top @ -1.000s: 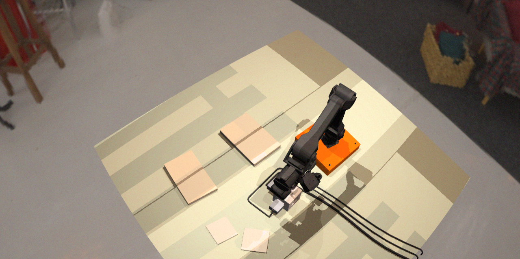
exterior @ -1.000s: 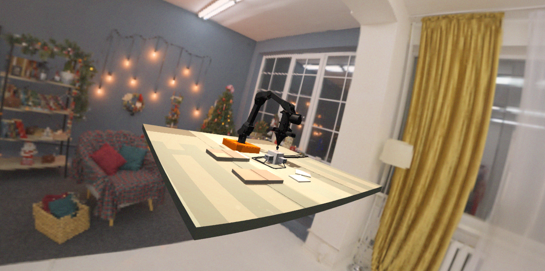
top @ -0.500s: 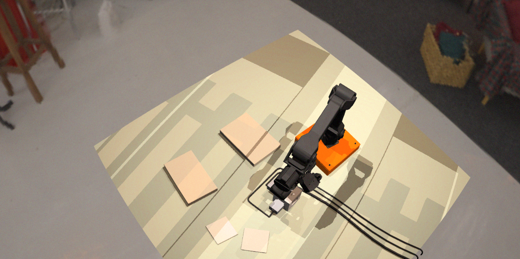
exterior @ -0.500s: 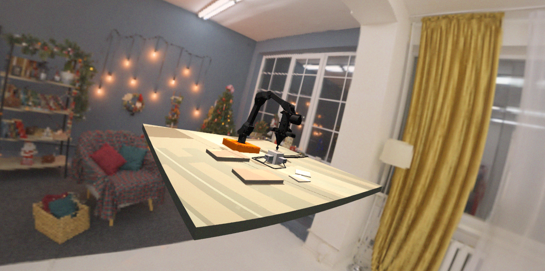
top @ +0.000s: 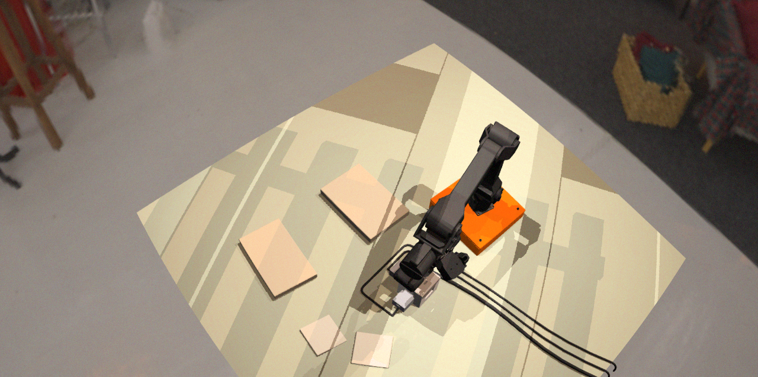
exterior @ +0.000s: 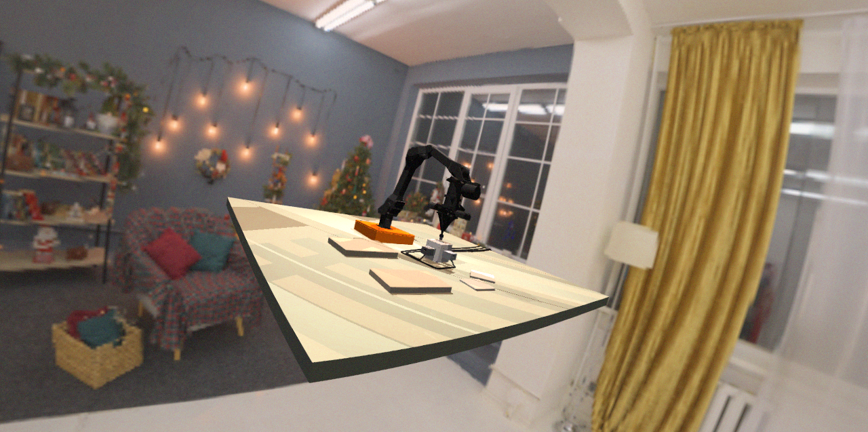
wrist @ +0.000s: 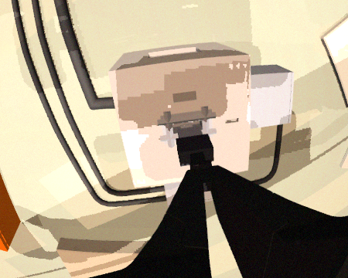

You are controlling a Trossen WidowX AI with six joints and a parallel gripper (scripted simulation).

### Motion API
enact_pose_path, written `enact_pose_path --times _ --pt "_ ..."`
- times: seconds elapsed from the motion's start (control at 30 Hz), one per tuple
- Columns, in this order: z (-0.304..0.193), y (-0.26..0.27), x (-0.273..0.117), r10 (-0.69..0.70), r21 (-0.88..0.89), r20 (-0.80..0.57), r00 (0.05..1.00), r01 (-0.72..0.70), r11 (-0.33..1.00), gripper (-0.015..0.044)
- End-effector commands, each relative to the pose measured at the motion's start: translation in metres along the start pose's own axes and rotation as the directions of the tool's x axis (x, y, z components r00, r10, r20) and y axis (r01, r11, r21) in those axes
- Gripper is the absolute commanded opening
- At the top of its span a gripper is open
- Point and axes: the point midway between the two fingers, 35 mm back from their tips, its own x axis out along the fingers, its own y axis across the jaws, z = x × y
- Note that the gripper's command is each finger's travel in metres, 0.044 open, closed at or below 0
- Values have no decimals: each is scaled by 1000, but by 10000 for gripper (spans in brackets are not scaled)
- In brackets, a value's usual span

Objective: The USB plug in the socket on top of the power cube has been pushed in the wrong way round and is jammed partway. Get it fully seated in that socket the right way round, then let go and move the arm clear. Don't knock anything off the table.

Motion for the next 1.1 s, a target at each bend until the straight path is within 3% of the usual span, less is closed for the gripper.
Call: enact_pose_path --times 0.0,1.07 --pt "-1 0 1 -1 6 -6 1000 1 1000 0" --pt "0 0 4 -1 6 -6 1000 1 1000 0"
